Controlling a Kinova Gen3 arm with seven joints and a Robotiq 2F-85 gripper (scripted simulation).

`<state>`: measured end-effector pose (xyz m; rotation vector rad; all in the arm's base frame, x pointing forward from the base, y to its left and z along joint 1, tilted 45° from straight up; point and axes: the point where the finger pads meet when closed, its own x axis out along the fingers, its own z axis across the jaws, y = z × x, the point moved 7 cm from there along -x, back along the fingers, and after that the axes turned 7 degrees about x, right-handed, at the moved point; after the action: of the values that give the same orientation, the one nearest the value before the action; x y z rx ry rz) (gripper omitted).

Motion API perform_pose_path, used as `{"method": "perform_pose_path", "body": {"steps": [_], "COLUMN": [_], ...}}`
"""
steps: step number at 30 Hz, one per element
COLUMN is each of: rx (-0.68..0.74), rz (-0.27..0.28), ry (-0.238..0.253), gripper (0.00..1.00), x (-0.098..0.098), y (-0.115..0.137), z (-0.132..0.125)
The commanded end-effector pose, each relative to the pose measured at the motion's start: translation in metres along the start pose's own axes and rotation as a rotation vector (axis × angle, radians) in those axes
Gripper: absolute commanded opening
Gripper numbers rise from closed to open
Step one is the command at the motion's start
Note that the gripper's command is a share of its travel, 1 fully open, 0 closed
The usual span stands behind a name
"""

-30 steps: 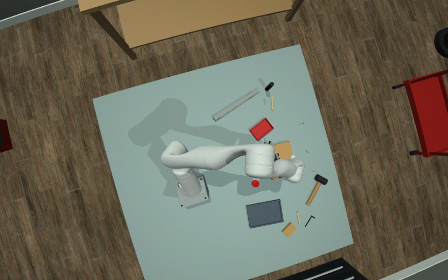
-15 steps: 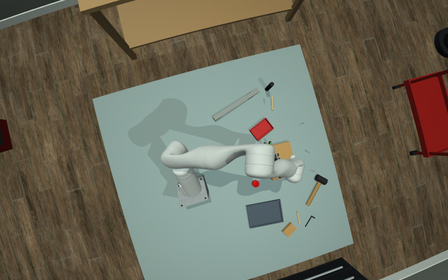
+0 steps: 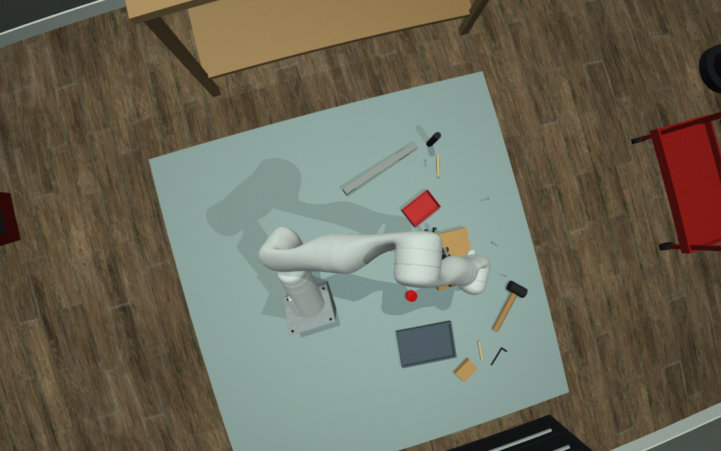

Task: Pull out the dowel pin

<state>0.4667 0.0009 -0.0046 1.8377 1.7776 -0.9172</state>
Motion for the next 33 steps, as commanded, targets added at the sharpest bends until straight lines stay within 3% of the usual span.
{"method": "perform_pose_path", "body": {"steps": [1,3,4,11,12,17,18,33], "rx": [0.009,0.009,0.01,0.009,0.01,0.01,0.01,0.01], "rz": [0.005,0.006,0.006,0.006,0.006,0.006,0.006,0.006], "ry": [0.002,0.002,0.002,0.002,0.002,0.002,0.002,0.002], "gripper": [0.28,0.28,0.22,0.22,0.16,0.16,0.1,0.1], "x": [0.0034,0.0038,0.0038,0.0044,0.0044,0.0037,0.0036,0.0019], "y": [0.0007,0.0008,0.0009,0.0009,0.0009,0.001,0.001,0.0011], "z": [-0.0007,-0.0006,-0.0006,-0.0006,-0.0006,-0.0006,-0.0006,-0.0005]}}
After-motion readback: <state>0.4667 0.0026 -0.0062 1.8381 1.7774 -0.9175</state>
